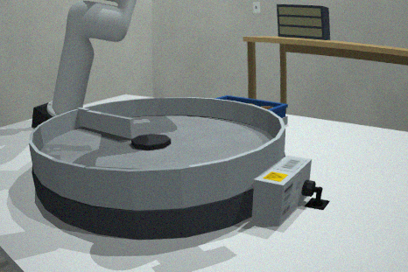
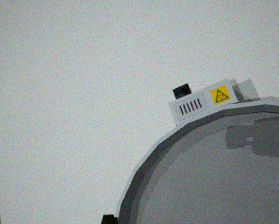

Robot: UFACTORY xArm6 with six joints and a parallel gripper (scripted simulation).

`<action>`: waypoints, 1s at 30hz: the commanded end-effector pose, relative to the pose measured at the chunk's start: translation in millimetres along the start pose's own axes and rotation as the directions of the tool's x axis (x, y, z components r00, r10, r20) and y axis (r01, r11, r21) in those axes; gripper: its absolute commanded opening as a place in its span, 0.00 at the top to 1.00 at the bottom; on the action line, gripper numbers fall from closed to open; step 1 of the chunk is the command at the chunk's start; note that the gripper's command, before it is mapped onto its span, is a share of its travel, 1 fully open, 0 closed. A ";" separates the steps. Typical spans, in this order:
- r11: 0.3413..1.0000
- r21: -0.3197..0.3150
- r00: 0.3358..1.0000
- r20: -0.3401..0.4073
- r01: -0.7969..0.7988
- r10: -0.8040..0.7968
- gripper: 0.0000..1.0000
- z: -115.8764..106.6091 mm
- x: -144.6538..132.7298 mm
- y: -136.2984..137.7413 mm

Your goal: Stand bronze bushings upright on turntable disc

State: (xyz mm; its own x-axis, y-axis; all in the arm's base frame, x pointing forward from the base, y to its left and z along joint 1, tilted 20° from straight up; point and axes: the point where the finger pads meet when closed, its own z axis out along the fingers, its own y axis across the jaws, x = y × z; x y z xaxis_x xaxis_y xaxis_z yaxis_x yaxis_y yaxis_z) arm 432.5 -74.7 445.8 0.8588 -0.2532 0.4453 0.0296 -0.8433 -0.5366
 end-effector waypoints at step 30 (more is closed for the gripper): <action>0.812 -0.439 0.903 0.001 -0.386 0.430 0.00 32.1 -233.2 68.9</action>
State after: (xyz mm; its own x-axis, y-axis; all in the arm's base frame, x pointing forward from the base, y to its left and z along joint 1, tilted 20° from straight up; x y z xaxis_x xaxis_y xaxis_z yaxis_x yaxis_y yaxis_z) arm 251.6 -58.3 281.6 0.7910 -0.5884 0.1676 -0.5291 -0.7955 -0.2954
